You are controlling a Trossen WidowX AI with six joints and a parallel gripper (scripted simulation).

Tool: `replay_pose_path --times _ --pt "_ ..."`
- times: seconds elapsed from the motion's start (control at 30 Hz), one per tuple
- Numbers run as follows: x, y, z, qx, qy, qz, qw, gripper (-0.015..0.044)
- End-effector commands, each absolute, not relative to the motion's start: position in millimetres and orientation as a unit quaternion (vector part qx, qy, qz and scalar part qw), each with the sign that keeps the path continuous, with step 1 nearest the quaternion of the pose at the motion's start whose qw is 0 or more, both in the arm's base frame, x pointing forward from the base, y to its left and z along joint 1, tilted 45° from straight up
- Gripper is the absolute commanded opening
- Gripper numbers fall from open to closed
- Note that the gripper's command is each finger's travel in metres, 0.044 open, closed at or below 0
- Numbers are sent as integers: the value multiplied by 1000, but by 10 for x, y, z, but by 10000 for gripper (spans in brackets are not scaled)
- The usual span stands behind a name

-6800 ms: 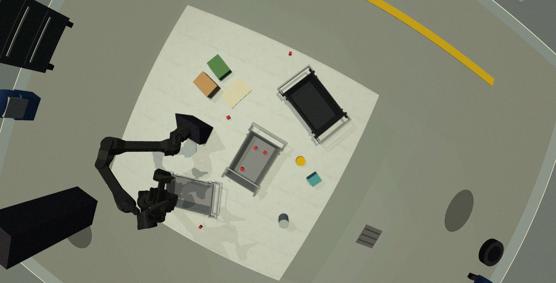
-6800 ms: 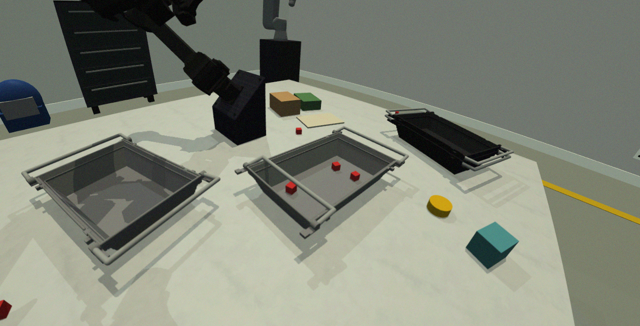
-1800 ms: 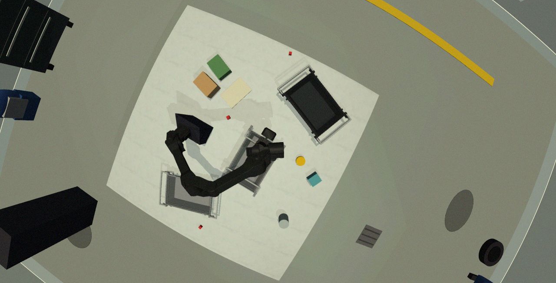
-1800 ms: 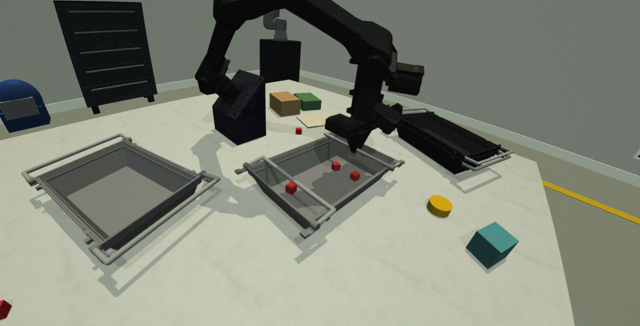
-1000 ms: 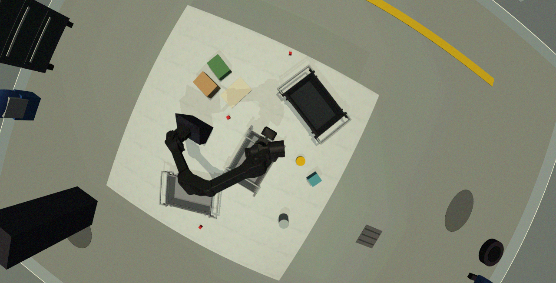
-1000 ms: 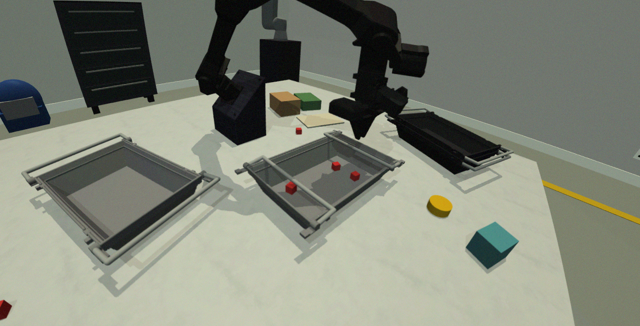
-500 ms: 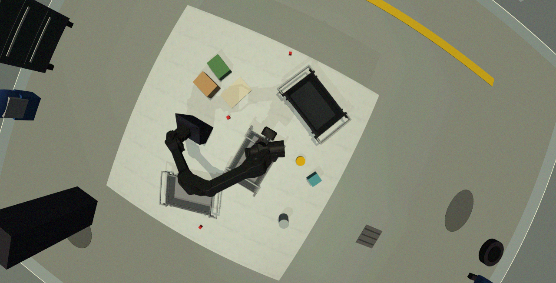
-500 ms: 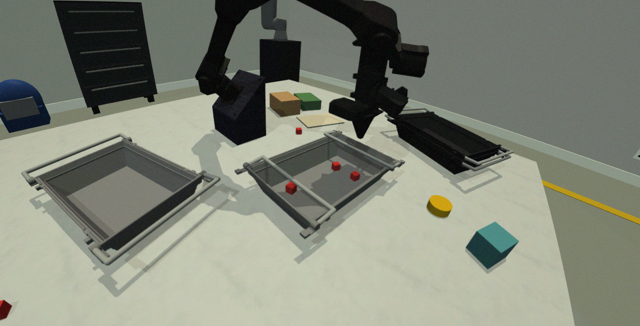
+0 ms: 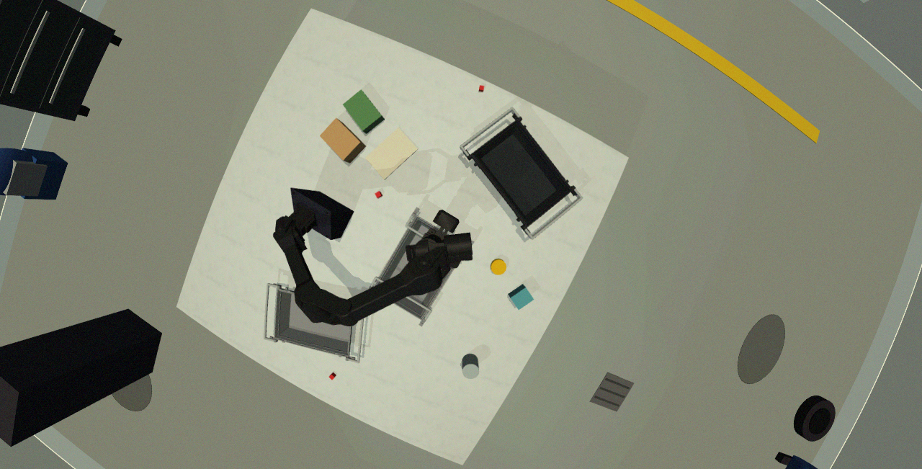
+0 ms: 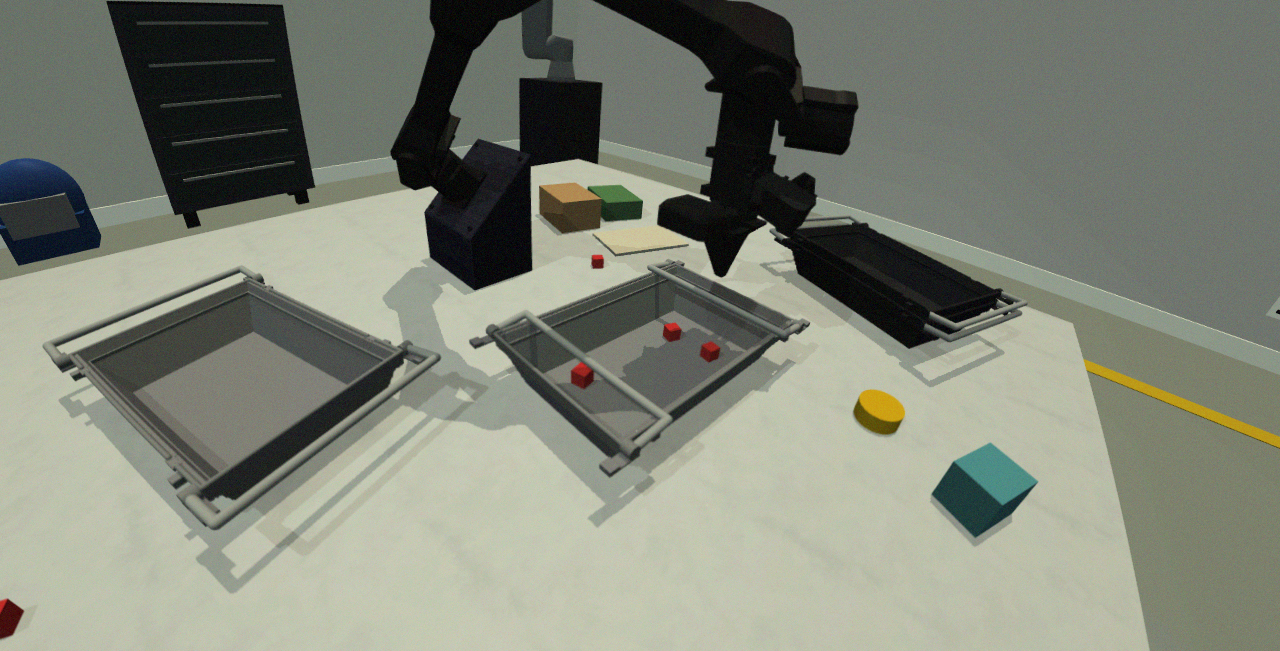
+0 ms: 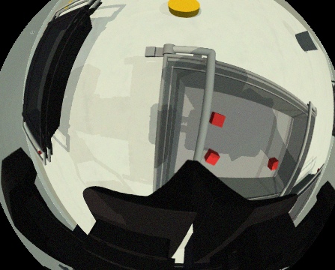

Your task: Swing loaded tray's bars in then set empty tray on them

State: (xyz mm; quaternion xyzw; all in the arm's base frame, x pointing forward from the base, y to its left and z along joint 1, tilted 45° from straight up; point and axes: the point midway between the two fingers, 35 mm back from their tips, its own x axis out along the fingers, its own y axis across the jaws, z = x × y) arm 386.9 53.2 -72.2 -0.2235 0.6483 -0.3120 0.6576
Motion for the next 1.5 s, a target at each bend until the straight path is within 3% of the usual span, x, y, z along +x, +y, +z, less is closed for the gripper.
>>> replay_pose_path --times 0.0,1.17,1.47 --pt "3869 532 -722 -223 648 -312 658 0" --pt "3869 532 -722 -223 648 -312 658 0" --pt "3886 629 -632 -223 649 -311 658 236"
